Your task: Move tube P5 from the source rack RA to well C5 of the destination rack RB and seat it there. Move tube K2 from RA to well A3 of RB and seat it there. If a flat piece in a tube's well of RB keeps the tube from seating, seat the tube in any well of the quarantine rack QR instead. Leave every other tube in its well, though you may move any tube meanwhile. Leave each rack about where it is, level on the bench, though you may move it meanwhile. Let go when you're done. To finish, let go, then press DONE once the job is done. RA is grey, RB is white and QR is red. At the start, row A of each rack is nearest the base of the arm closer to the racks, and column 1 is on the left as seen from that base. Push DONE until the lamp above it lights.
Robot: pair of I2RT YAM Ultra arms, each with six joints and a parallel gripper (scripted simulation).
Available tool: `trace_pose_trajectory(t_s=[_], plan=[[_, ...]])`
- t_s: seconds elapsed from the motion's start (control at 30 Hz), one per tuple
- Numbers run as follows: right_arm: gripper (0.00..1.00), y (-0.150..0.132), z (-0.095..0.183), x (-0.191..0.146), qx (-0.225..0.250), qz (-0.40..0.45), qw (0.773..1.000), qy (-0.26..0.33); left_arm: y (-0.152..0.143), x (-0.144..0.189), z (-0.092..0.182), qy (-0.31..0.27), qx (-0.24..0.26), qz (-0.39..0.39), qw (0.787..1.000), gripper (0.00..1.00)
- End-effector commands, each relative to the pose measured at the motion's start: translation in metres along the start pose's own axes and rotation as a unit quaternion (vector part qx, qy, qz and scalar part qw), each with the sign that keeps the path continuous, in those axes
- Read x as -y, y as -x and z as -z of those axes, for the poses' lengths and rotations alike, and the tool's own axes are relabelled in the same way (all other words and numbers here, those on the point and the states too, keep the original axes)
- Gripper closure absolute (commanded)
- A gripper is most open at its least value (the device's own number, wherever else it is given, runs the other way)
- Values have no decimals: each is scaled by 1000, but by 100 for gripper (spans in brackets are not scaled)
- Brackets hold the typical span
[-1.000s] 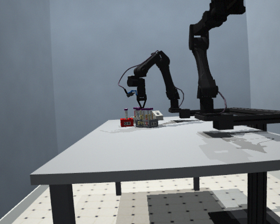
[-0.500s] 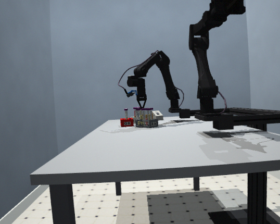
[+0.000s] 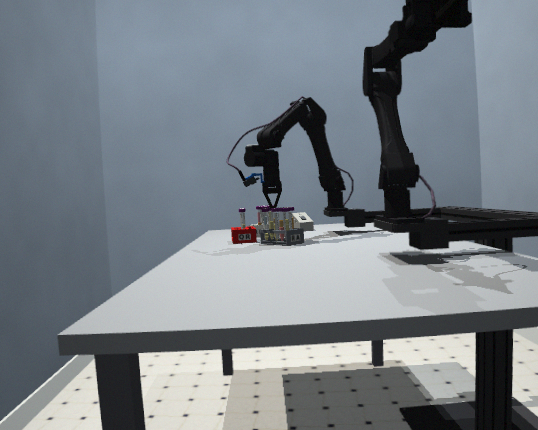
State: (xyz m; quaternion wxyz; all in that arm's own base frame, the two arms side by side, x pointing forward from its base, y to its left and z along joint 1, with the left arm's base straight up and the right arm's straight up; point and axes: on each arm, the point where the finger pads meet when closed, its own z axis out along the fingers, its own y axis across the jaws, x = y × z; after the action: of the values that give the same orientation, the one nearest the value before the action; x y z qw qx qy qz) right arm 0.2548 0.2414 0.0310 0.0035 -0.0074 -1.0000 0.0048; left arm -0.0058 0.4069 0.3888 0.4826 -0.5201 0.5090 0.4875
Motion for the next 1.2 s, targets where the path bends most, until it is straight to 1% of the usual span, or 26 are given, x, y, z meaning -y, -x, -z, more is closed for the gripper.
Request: trace_pose_trajectory(t_s=[0.0,0.07,0.1,1.17], plan=[[100,-3,-1,-3,4,3,1000,8,26,-2,11,0,30,-3,1000,100],[100,-3,0,-3,4,3,1000,8,26,-2,11,0,30,-3,1000,100],[100,1,3,-4,7,2,1000,8,26,-2,11,0,30,-3,1000,100],[100,1,3,-4,7,2,1000,8,26,-2,11,0,30,-3,1000,100]])
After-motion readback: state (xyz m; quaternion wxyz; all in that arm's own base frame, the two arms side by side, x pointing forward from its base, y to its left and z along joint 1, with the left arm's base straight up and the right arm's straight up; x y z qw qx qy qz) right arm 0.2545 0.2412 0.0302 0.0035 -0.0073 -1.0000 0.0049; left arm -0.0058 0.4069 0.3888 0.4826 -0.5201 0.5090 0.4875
